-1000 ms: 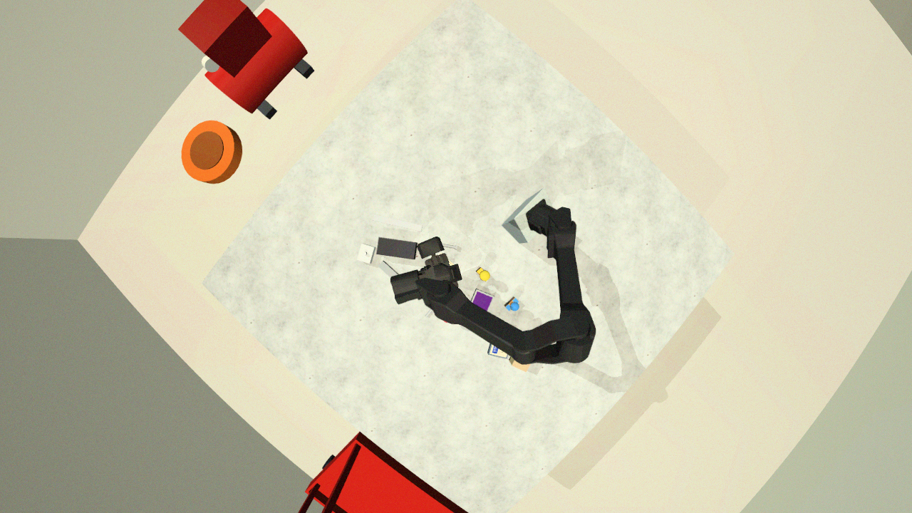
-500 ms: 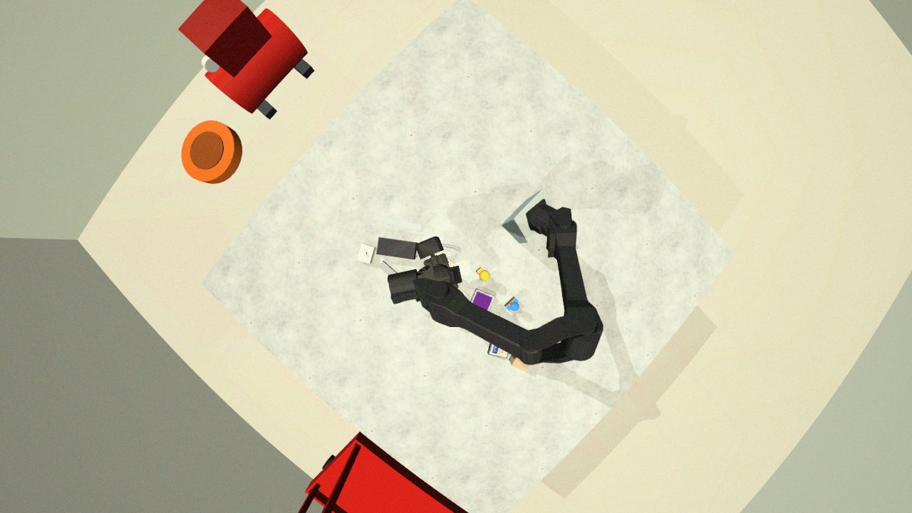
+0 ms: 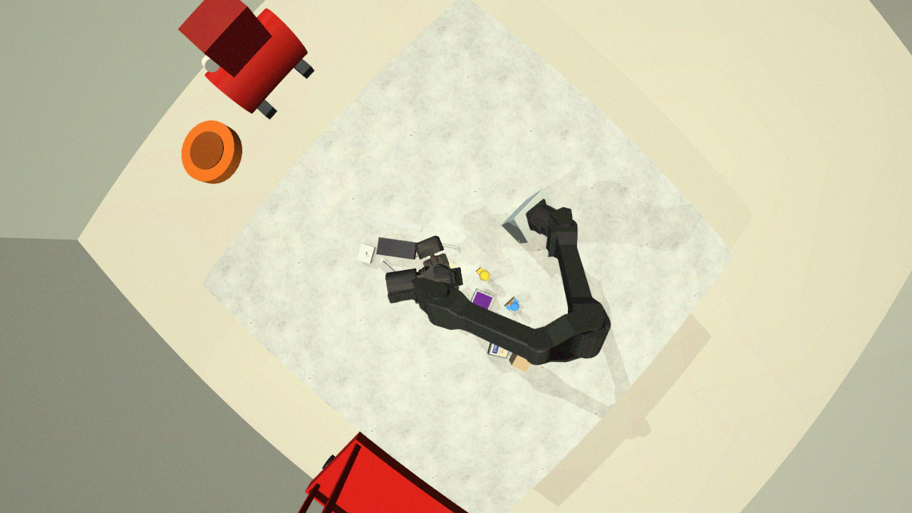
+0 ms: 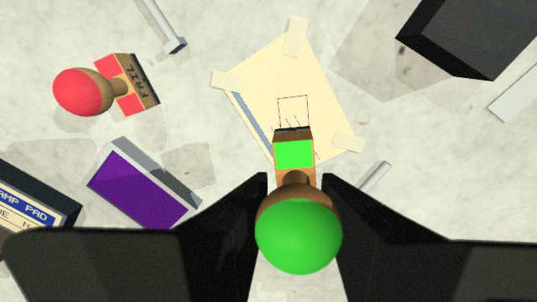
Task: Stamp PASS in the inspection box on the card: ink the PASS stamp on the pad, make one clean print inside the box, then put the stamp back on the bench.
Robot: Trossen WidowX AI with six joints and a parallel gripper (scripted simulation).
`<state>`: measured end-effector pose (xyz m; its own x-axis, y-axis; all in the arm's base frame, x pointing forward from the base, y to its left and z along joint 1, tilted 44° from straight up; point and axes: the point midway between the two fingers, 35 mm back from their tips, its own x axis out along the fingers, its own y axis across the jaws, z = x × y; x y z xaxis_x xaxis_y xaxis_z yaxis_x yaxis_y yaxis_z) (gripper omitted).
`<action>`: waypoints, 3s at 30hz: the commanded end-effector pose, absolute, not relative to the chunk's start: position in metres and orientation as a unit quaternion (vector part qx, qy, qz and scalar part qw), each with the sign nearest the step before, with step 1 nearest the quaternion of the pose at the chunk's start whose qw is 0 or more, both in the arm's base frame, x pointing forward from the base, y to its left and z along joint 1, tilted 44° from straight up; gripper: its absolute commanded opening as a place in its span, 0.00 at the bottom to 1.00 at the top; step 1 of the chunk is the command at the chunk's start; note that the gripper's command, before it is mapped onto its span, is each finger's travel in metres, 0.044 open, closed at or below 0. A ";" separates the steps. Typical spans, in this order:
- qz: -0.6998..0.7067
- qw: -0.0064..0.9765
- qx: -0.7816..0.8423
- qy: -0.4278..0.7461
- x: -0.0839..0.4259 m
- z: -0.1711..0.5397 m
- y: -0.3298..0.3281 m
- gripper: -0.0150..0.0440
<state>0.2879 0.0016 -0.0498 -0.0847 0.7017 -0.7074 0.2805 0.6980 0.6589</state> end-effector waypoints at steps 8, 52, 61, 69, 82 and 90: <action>0.174 0.591 0.335 0.713 0.316 -0.019 0.026 0.25; 0.189 0.587 0.341 0.710 0.345 0.099 0.192 0.25; 0.189 0.587 0.341 0.710 0.344 0.089 0.202 0.25; 0.189 0.586 0.341 0.710 0.343 0.080 0.211 0.25; 0.190 0.586 0.342 0.710 0.339 0.067 0.224 0.25; 0.194 0.586 0.340 0.710 0.339 0.070 0.223 0.61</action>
<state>0.3394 0.2231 0.0693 -0.0826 0.7100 -0.6994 0.2561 0.6933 0.6736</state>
